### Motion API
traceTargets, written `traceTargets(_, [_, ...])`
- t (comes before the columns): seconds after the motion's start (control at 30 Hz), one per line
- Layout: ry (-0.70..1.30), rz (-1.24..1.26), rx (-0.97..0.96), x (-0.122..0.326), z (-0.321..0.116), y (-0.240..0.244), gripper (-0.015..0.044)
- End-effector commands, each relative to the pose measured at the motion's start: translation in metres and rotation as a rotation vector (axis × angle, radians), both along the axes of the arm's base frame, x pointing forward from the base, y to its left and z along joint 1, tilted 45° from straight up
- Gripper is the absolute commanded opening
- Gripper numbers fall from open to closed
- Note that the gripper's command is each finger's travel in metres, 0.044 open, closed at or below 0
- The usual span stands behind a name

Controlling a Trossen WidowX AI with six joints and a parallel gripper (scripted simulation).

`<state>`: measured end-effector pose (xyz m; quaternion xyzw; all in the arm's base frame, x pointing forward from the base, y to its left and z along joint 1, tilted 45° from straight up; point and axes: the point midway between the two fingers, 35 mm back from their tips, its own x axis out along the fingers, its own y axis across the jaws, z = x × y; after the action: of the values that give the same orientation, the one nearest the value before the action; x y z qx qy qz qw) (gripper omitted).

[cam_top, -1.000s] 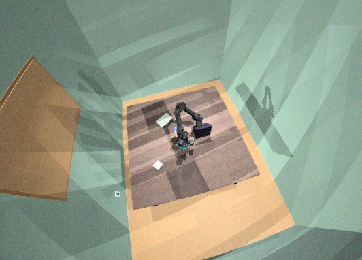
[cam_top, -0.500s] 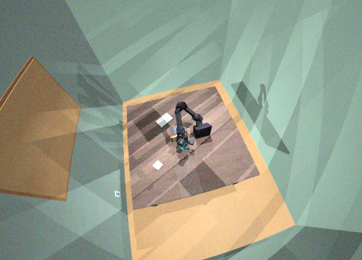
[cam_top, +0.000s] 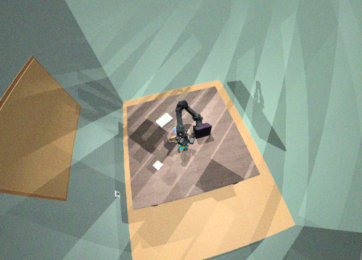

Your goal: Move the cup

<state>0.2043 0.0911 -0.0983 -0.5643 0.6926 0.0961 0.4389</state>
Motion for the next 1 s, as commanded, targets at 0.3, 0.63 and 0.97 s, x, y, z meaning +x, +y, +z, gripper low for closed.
traceTargets(0.3, [0.000,0.002,0.000,0.000,0.007,0.006,0.0252])
traceTargets(0.63, [-0.001,0.001,0.003,0.000,0.017,0.017,0.0440])
traceTargets(0.97, [-0.003,-0.003,0.007,0.000,0.049,0.048,0.0440])
